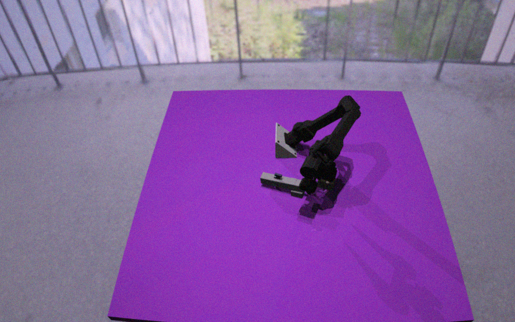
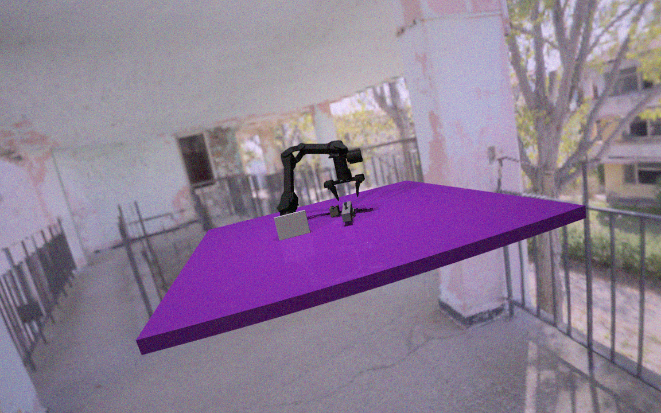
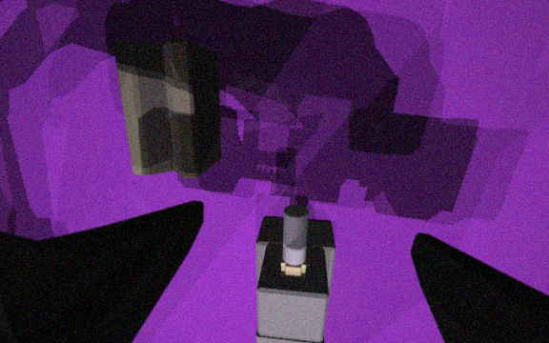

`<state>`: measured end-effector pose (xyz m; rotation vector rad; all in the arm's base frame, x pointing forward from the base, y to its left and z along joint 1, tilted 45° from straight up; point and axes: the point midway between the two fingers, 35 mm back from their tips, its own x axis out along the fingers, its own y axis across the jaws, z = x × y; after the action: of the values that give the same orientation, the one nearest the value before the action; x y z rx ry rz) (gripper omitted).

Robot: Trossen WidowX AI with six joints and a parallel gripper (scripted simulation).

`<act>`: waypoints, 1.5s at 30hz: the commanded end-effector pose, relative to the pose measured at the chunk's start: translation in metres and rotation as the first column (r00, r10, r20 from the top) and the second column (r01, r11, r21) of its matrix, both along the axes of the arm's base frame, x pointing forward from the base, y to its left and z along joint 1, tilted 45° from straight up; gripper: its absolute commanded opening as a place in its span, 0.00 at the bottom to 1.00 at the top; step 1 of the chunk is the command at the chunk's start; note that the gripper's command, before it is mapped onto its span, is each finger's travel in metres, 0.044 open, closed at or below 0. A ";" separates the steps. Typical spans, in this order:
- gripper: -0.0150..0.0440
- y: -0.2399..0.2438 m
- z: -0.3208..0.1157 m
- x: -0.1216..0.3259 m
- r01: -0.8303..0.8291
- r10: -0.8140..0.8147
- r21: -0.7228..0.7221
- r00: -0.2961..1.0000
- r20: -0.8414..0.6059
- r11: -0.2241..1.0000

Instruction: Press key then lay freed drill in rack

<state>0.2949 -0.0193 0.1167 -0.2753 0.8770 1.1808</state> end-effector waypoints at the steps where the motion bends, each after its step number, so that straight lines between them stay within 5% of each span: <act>1: 1.00 0.005 -0.001 -0.003 -0.059 0.059 -0.002 0.997 0.050 0.998; 45: 1.00 0.031 -0.045 -0.003 -0.059 0.059 -0.001 0.997 0.051 0.998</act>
<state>0.2951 0.0067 0.0778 -0.3446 0.8222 1.2190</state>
